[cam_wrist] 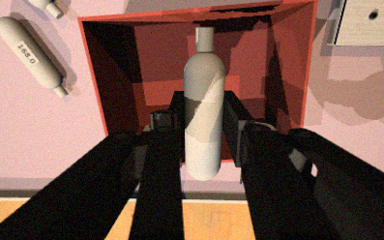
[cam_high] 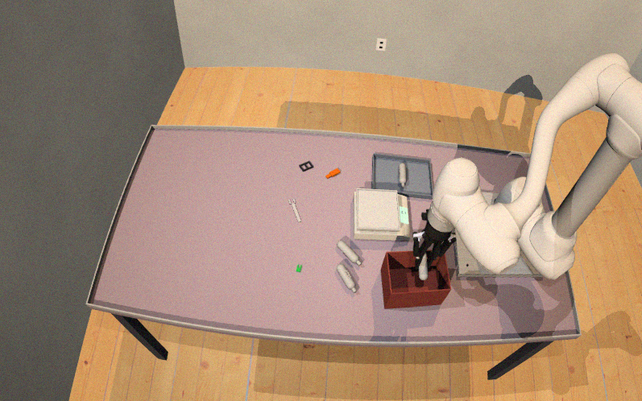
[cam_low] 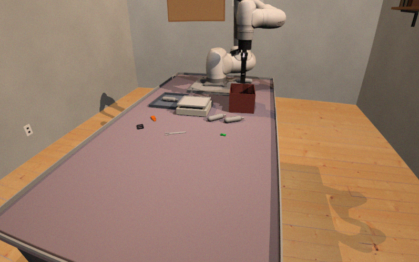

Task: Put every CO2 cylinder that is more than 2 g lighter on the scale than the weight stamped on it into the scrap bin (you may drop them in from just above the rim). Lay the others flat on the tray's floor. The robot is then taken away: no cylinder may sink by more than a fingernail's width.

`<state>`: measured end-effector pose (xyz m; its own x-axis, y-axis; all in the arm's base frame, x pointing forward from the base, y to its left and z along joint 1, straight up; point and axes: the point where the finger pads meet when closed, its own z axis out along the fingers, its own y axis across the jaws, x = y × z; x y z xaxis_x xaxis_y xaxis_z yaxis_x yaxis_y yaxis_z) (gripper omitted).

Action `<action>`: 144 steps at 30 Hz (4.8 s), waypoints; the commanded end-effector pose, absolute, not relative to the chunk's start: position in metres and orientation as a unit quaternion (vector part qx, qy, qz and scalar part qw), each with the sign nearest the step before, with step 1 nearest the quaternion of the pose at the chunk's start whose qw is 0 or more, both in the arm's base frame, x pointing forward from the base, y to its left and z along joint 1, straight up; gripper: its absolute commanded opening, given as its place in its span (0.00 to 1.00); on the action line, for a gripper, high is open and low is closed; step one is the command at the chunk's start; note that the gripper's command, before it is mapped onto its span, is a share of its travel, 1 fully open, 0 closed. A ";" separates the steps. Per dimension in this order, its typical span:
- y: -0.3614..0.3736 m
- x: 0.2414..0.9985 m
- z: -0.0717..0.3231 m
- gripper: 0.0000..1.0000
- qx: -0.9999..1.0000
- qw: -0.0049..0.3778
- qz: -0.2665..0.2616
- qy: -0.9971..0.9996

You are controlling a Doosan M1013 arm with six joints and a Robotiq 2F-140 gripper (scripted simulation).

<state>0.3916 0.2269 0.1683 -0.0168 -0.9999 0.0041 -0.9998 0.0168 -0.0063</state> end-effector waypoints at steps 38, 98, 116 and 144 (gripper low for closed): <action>0.227 0.392 0.144 0.39 -0.701 0.001 -0.004 0.713; 0.227 0.392 0.184 0.39 -0.701 0.001 -0.004 0.713; 0.154 0.534 0.189 0.31 -0.871 0.000 -0.005 0.492; 0.102 0.603 0.140 0.31 -0.906 0.000 -0.004 0.424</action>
